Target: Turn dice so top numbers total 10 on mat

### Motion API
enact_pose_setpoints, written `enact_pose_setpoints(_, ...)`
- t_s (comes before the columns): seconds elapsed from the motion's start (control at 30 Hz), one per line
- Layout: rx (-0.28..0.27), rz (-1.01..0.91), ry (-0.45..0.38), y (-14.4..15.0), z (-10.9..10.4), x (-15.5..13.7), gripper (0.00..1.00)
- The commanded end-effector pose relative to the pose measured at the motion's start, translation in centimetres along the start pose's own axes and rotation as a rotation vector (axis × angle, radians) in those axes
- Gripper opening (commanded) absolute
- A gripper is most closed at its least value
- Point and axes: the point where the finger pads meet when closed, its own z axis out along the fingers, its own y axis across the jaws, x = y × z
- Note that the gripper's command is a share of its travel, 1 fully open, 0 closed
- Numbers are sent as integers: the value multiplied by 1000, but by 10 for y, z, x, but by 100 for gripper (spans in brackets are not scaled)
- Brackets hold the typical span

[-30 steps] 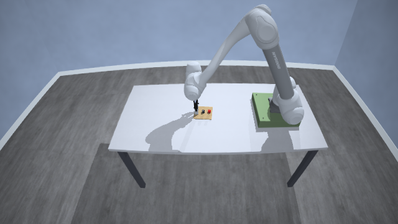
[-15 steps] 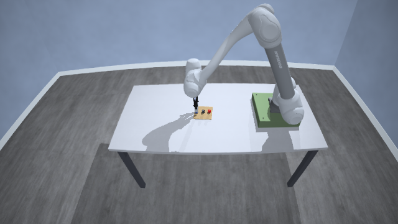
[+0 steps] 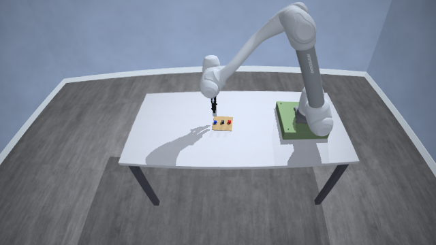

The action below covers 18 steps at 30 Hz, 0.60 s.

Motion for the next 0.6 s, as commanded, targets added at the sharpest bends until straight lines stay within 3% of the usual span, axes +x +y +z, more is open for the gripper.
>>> enact_pose_setpoints(0.0, 0, 0, 0, 0, -7, 0, 21)
enact_pose_setpoints(0.13, 0, 0, 0, 0, -7, 0, 21)
enact_pose_setpoints(0.17, 0, 0, 0, 0, -7, 0, 100)
enact_pose_setpoints(0.57, 0, 0, 0, 0, -7, 0, 100)
